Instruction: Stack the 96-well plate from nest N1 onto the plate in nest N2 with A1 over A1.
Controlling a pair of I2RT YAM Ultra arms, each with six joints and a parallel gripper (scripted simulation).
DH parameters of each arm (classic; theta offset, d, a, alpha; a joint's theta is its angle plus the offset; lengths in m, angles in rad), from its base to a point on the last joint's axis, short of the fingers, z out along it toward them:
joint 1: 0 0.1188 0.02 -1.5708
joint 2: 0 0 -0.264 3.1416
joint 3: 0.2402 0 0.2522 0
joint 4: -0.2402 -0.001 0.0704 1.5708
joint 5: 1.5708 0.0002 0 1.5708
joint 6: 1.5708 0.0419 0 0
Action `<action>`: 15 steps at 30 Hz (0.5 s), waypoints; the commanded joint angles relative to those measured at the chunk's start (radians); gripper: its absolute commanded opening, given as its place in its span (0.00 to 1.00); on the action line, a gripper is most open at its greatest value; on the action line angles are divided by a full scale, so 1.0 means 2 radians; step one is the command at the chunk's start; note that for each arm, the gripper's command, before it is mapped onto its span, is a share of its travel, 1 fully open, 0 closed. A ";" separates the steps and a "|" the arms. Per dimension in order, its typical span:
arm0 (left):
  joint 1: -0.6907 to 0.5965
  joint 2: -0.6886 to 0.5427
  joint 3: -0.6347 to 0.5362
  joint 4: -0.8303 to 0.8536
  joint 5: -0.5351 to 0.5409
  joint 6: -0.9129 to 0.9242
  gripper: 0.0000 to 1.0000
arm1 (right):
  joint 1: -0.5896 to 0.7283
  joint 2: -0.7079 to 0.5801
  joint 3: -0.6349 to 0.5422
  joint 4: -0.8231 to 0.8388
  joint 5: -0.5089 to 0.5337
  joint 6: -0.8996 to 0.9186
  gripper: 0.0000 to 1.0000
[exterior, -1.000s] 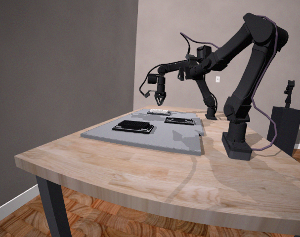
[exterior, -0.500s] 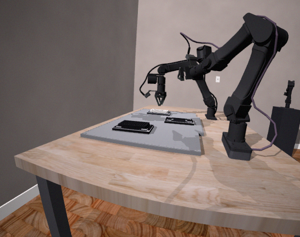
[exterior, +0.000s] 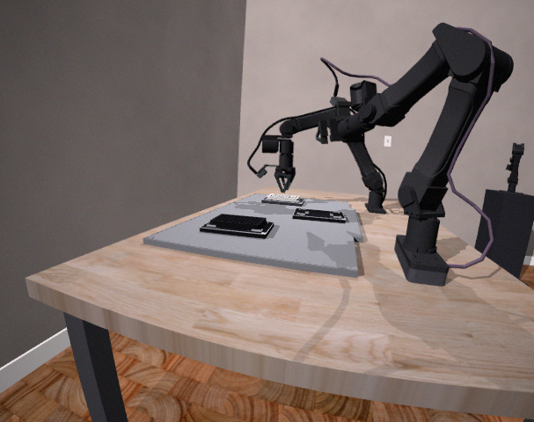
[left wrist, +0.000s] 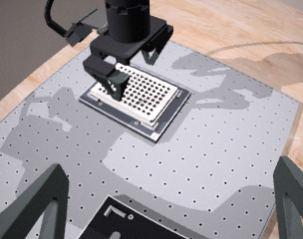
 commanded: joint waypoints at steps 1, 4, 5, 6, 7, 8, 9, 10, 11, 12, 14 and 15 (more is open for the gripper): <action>0.003 -0.012 0.000 0.008 0.004 0.005 1.00 | -0.006 -0.004 -0.008 0.023 -0.003 -0.002 1.00; 0.003 -0.012 0.000 0.008 0.004 0.005 1.00 | -0.006 0.000 -0.016 0.031 -0.003 -0.002 1.00; 0.003 -0.012 0.000 0.008 0.004 0.005 1.00 | -0.006 0.000 -0.018 0.034 -0.003 -0.002 1.00; 0.003 -0.012 0.000 0.008 0.004 0.005 1.00 | -0.006 0.000 -0.020 0.036 -0.003 -0.002 1.00; 0.003 -0.012 0.000 0.008 0.004 0.005 1.00 | -0.006 -0.001 -0.023 0.039 -0.003 -0.002 1.00; 0.003 -0.012 0.000 0.008 0.004 0.005 1.00 | -0.006 -0.002 -0.025 0.042 -0.003 -0.002 1.00; 0.003 -0.012 0.000 0.008 0.004 0.005 1.00 | -0.006 -0.002 -0.027 0.045 -0.003 -0.002 1.00; 0.003 -0.012 0.000 0.008 0.004 0.005 1.00 | -0.006 -0.002 -0.027 0.045 -0.003 -0.002 1.00; 0.003 -0.012 0.000 0.008 0.004 0.005 1.00 | -0.006 -0.002 -0.027 0.045 -0.003 -0.002 1.00; 0.003 -0.012 0.000 0.008 0.004 0.005 1.00 | -0.006 -0.002 -0.029 0.047 -0.003 -0.002 1.00; 0.003 -0.012 0.000 0.008 0.004 0.005 1.00 | -0.006 -0.001 -0.034 0.053 -0.003 -0.002 1.00; 0.003 -0.012 0.000 0.008 0.004 0.005 1.00 | -0.006 0.001 -0.036 0.056 -0.003 -0.002 1.00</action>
